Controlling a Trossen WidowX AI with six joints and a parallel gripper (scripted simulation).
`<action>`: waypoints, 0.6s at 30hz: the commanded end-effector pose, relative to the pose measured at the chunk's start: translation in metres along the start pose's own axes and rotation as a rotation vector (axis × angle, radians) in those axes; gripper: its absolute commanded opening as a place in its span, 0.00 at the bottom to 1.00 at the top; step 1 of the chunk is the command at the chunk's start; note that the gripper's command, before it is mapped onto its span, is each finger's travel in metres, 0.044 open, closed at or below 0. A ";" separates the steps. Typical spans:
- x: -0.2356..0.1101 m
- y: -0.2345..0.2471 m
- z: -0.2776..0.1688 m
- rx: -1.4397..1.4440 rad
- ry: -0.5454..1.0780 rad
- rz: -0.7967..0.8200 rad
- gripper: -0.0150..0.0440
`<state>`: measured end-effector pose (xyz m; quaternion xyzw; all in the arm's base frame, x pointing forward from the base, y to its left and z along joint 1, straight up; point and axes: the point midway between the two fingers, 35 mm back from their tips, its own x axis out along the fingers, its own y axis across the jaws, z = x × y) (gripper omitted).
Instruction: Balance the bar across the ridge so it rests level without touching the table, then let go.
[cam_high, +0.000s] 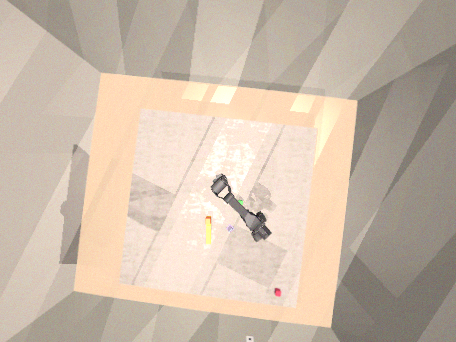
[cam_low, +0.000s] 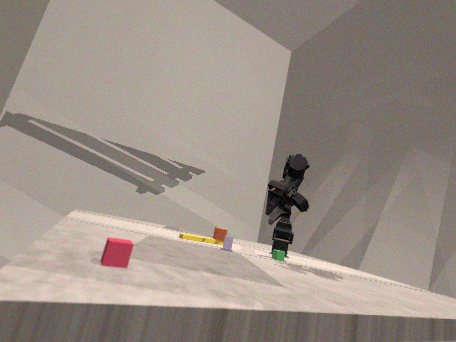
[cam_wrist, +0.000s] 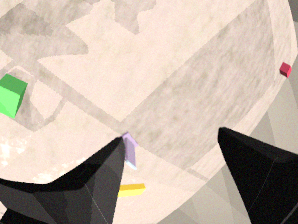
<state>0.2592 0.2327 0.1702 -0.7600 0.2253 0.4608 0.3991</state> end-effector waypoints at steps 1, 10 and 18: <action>0.007 -0.002 -0.016 0.088 -0.003 0.029 0.79; 0.017 -0.003 -0.050 0.329 0.014 0.100 0.79; 0.026 -0.001 -0.085 0.569 0.038 0.162 0.79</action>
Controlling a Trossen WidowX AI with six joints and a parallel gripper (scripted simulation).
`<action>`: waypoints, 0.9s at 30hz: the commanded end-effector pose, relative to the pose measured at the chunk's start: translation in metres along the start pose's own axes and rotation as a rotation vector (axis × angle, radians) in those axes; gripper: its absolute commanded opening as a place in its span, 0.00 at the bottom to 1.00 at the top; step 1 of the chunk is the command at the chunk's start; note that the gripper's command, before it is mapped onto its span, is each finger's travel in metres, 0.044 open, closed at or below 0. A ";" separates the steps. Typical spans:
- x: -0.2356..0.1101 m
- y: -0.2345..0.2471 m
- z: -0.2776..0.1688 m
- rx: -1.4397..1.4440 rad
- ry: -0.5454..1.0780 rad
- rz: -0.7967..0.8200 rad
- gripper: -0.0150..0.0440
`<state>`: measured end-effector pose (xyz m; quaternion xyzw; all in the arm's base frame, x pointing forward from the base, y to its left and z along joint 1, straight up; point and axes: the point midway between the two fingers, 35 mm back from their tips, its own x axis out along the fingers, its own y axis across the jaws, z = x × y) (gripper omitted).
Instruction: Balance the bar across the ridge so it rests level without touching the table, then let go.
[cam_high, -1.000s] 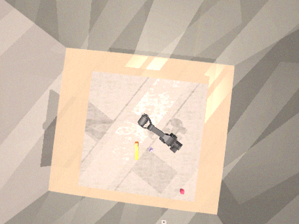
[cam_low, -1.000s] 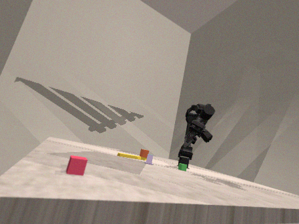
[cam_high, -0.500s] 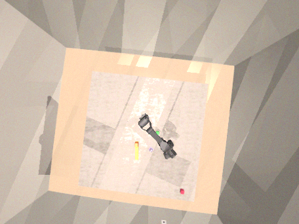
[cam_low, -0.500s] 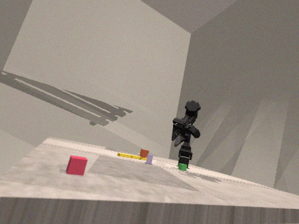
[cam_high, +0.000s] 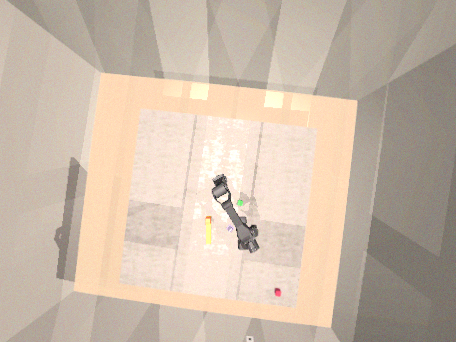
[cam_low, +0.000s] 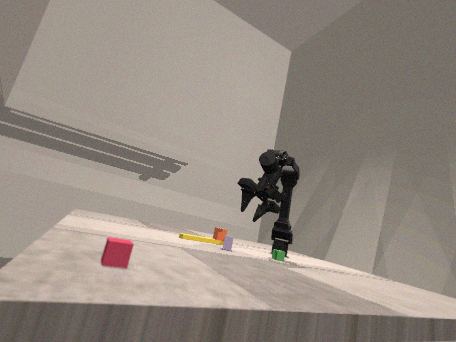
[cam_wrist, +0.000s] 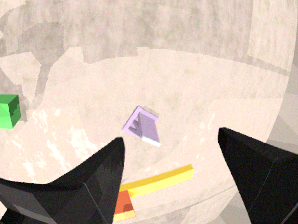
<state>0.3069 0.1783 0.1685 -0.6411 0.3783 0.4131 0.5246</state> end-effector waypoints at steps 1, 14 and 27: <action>0.005 -0.009 -0.019 0.147 0.011 0.035 0.79; 0.017 -0.024 -0.075 0.551 0.053 0.129 0.79; 0.026 -0.030 -0.133 0.966 0.102 0.216 0.79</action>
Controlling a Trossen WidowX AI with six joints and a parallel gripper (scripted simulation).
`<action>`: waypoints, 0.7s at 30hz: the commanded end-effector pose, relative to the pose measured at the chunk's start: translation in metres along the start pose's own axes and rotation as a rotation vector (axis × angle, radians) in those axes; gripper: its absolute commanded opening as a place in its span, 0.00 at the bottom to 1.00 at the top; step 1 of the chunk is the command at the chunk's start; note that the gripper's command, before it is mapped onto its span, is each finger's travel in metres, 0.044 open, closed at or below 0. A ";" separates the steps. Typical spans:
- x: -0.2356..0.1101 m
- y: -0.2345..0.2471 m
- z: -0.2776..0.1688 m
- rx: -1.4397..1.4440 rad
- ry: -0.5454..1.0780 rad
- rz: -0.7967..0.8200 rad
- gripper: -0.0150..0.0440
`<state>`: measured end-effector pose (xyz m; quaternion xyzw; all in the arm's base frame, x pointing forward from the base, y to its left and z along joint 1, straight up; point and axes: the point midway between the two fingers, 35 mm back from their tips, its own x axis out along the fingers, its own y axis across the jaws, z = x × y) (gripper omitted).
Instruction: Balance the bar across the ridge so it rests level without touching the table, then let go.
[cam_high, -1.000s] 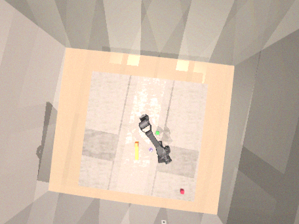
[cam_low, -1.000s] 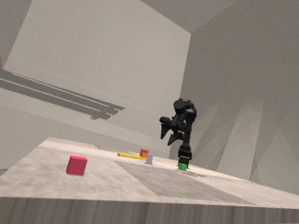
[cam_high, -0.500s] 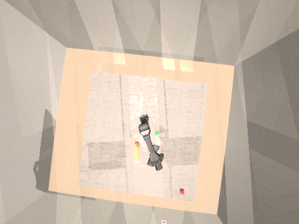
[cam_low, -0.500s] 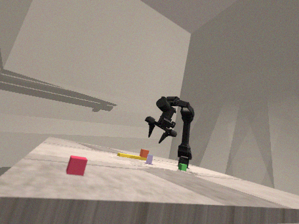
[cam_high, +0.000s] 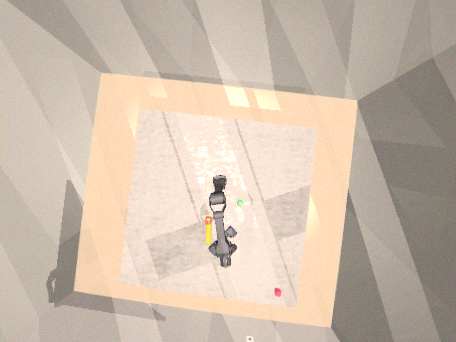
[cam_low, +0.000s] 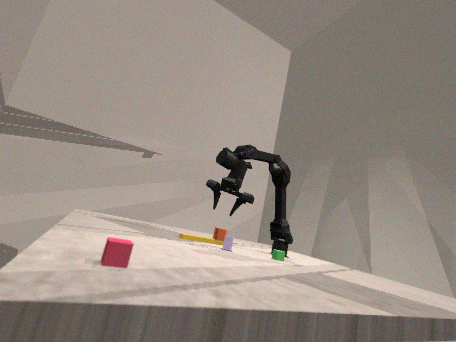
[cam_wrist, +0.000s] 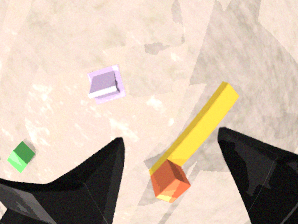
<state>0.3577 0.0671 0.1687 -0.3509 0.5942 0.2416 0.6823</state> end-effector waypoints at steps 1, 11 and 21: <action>0.002 -0.017 -0.013 0.157 0.014 0.031 0.79; 0.007 -0.051 -0.044 0.481 0.048 0.089 0.79; 0.010 -0.075 -0.076 0.765 0.090 0.145 0.79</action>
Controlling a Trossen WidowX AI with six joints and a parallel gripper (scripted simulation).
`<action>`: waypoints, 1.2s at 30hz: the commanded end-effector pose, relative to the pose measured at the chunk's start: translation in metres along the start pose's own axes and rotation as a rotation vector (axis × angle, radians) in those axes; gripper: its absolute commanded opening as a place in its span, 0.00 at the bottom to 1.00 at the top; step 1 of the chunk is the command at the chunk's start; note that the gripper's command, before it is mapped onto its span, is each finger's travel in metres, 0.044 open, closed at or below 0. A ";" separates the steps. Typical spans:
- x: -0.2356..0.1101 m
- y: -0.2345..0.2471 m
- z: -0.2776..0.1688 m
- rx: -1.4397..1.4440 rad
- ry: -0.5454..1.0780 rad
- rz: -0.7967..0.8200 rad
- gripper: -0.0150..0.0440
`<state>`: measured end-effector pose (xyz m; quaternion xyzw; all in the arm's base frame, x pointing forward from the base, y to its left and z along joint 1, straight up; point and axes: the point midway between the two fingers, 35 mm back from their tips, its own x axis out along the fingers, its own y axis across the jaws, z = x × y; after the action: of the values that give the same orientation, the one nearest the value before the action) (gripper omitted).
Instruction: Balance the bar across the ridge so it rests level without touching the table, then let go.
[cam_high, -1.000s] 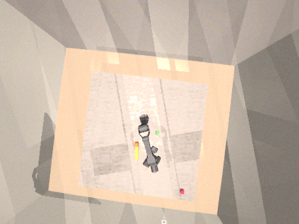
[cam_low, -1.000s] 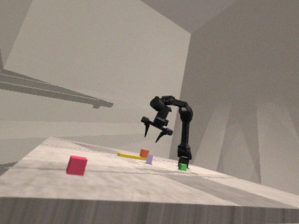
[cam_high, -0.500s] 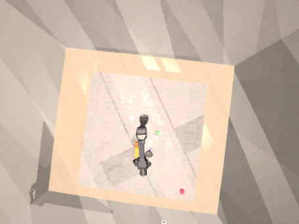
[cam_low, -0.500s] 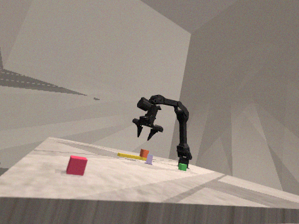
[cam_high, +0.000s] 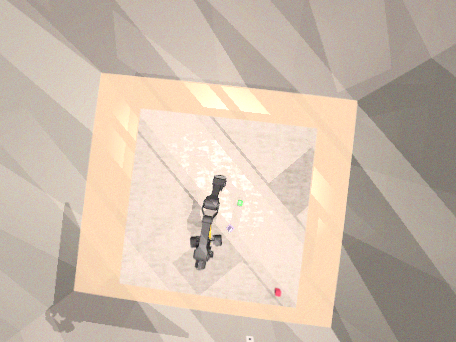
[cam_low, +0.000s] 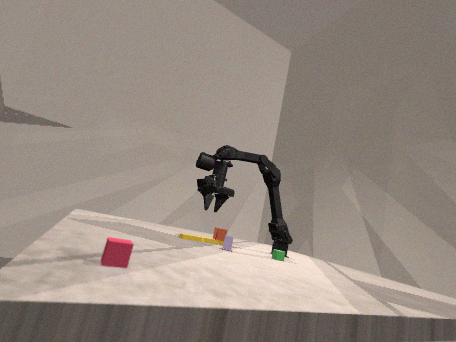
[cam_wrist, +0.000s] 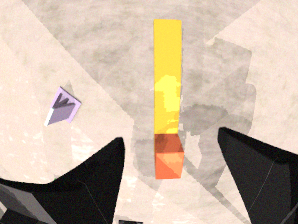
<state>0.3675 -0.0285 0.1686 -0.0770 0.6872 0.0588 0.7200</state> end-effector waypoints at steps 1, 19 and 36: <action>-0.001 -0.010 -0.003 0.089 0.011 0.019 0.79; 0.068 -0.010 -0.001 0.089 0.011 0.019 0.79; 0.100 -0.008 -0.004 0.089 0.011 0.019 0.79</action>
<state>0.3701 -0.0399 0.0746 -0.0421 0.6939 0.0358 0.7179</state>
